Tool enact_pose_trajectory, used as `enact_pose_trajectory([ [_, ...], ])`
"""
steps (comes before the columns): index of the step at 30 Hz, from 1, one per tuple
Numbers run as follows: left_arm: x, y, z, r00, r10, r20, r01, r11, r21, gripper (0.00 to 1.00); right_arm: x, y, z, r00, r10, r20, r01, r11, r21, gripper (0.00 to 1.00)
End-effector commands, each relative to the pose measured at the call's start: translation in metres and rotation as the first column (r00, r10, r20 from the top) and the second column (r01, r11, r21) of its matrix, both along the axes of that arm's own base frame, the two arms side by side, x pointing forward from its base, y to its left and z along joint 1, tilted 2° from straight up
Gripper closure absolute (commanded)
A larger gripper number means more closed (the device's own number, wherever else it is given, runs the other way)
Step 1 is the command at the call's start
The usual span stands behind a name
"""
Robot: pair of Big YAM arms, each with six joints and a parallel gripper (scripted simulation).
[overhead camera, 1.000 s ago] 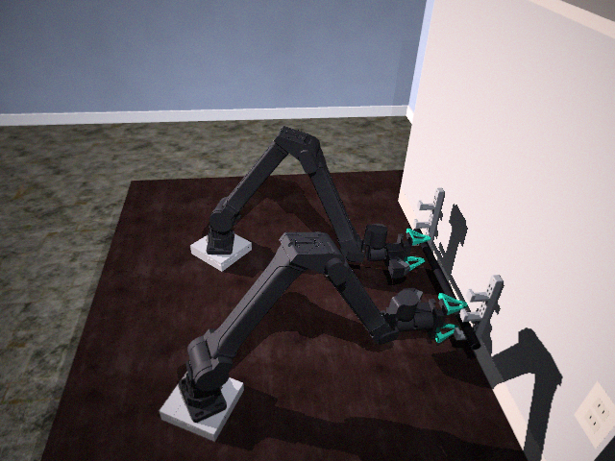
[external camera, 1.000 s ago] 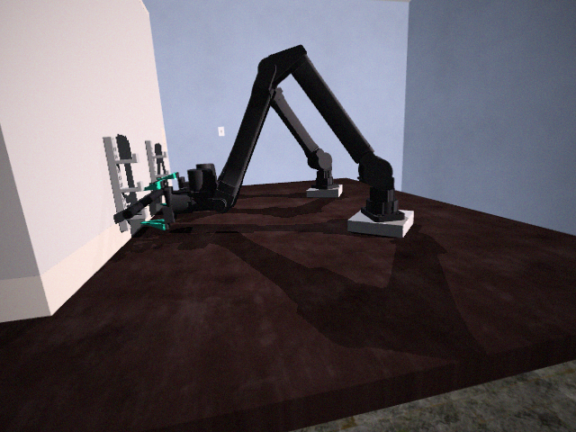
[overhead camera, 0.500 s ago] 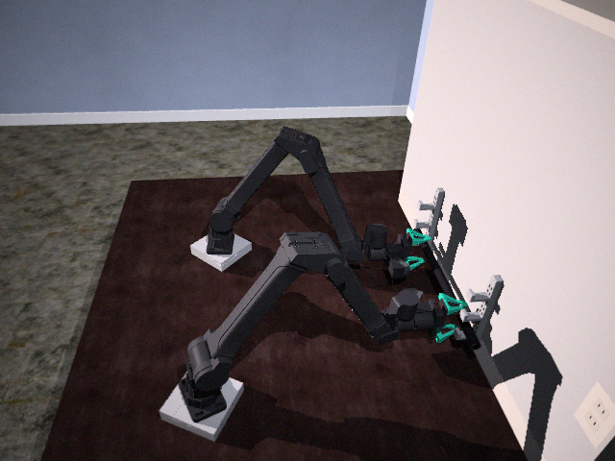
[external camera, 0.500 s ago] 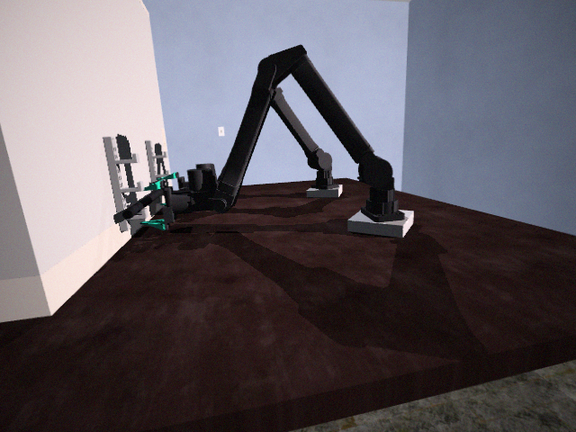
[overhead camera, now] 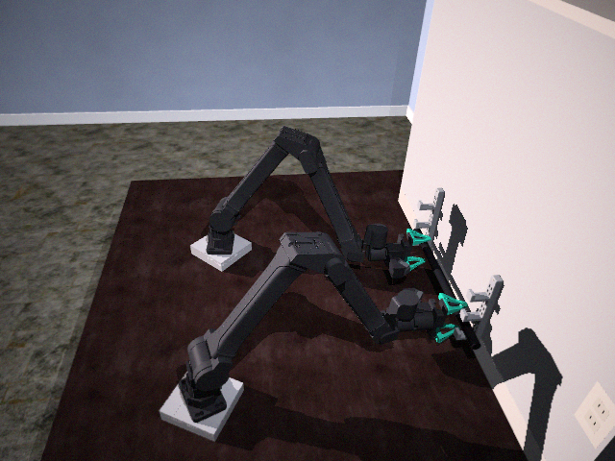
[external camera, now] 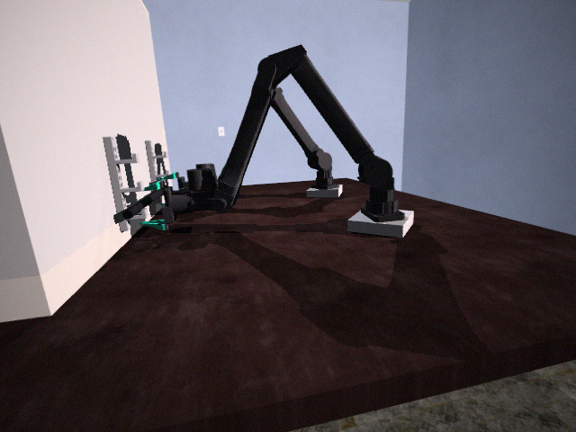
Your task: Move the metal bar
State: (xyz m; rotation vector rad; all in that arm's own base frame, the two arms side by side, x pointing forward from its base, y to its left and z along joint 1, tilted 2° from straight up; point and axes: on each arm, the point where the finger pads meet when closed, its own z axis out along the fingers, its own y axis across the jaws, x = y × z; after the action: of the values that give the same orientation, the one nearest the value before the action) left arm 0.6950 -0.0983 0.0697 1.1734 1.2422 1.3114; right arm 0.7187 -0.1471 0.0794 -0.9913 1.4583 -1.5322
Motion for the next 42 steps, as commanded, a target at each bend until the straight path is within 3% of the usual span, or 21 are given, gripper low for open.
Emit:
enact_pose_trajectory([
  [1,0.0168,0.0017,0.0082,1.000,0.004,0.022,-0.004,1.000,-0.012,0.00,0.0140,-0.0121,0.0018,1.000,-0.012,0.009,0.012,1.000,-0.005,0.00],
  [37,0.0190,0.0023,0.0084,1.000,0.005,0.023,-0.005,1.000,-0.015,0.00,0.0157,-0.0129,0.0034,1.000,-0.012,0.014,0.012,1.000,-0.004,0.00],
  [42,0.0190,0.0023,0.0085,1.000,0.005,0.023,-0.005,1.000,-0.016,0.11,0.0156,-0.0129,0.0033,1.000,-0.012,0.014,0.012,1.000,-0.004,0.11],
])
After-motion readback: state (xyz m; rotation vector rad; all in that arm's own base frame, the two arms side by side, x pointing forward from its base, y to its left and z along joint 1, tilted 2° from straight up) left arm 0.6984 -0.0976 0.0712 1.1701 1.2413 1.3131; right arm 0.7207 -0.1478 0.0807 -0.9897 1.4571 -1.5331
